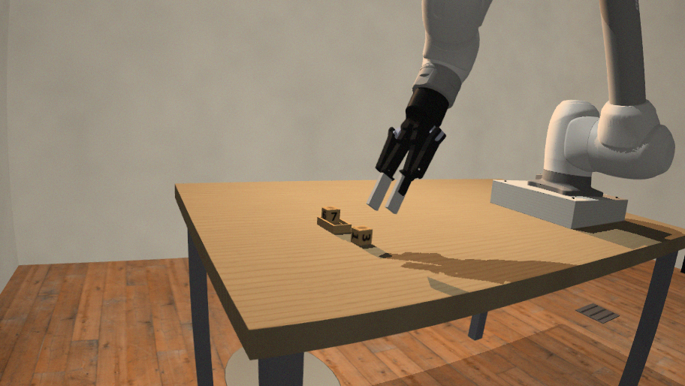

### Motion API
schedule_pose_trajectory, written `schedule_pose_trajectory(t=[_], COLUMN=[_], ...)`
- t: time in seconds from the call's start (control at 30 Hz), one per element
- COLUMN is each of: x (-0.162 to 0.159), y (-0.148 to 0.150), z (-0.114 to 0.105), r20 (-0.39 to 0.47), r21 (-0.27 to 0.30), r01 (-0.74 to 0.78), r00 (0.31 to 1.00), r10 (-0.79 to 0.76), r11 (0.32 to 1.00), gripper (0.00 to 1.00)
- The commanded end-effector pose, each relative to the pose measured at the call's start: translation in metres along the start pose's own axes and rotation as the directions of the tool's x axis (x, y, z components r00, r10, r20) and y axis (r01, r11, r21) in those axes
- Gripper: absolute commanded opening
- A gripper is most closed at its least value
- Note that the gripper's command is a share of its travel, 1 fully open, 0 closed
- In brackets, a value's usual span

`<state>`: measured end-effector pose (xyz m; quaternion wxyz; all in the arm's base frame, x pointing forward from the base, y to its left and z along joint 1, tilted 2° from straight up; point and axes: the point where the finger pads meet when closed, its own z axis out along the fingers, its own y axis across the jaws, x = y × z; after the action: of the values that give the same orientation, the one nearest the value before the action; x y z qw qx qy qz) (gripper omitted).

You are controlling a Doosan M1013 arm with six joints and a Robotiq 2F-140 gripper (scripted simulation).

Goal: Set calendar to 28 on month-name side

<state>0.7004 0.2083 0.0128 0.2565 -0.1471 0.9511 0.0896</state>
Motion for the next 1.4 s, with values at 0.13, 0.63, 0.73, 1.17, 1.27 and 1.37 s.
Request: schedule_pose_trajectory(t=[0.13, 0.63, 0.73, 1.17, 1.27, 1.37], x=[-0.002, -0.011, -0.011, -0.007, -0.005, -0.003], y=[0.007, -0.004, -0.010, -0.032, -0.036, -0.040], z=[0.000, -0.003, -0.003, -0.006, -0.006, -0.007], r20=[0.074, 0.170, 0.185, 0.211, 0.213, 0.213], r21=[-0.036, 0.000, 0.018, 0.083, 0.097, 0.108], r01=[0.009, 0.010, 0.009, 0.001, -0.001, -0.002], r00=[0.997, 0.985, 0.983, 0.977, 0.977, 0.977], r10=[-0.006, -0.010, -0.012, -0.019, -0.020, -0.021], r11=[0.999, 1.000, 1.000, 0.997, 0.995, 0.994], gripper=[0.35, 0.35, 0.35, 0.35, 0.35, 0.35])
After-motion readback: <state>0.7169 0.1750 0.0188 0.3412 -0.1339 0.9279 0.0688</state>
